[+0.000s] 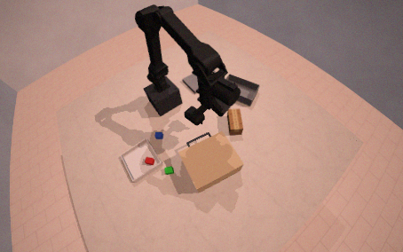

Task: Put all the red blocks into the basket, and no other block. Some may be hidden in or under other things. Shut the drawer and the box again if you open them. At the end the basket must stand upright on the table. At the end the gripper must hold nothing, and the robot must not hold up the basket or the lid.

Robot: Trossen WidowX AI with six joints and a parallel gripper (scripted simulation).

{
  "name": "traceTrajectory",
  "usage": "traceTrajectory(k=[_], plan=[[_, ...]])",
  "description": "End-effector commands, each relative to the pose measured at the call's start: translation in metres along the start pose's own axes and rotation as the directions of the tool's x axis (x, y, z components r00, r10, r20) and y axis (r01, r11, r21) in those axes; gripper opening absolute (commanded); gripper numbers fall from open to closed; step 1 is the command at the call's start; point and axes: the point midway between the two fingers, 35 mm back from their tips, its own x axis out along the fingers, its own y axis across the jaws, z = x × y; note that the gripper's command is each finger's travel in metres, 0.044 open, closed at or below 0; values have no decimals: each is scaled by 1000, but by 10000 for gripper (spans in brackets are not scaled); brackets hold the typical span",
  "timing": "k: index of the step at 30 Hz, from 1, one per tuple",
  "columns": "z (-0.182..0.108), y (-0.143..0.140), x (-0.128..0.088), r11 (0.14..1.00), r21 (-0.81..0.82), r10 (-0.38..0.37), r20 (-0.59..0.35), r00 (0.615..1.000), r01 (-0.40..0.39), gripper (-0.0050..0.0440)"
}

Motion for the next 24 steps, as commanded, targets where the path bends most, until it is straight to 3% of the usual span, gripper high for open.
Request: traceTrajectory(k=[1, 2, 6, 12, 17, 19, 24], plan=[[-8, 28, 0, 997, -76, 3, -3, 1000, -3, 440], [-8, 28, 0, 997, -76, 3, -3, 1000, -3, 440], [-23, 65, 0, 942, -336, 3, -3, 1000, -4, 440], [-40, 110, 0, 941, -339, 3, -3, 1000, -4, 440], [-73, 148, 0, 778, -628, 3, -3, 1000, -4, 440], [-73, 148, 0, 778, -628, 3, -3, 1000, -4, 440], [-100, 180, 0, 776, -631, 3, -3, 1000, -4, 440]])
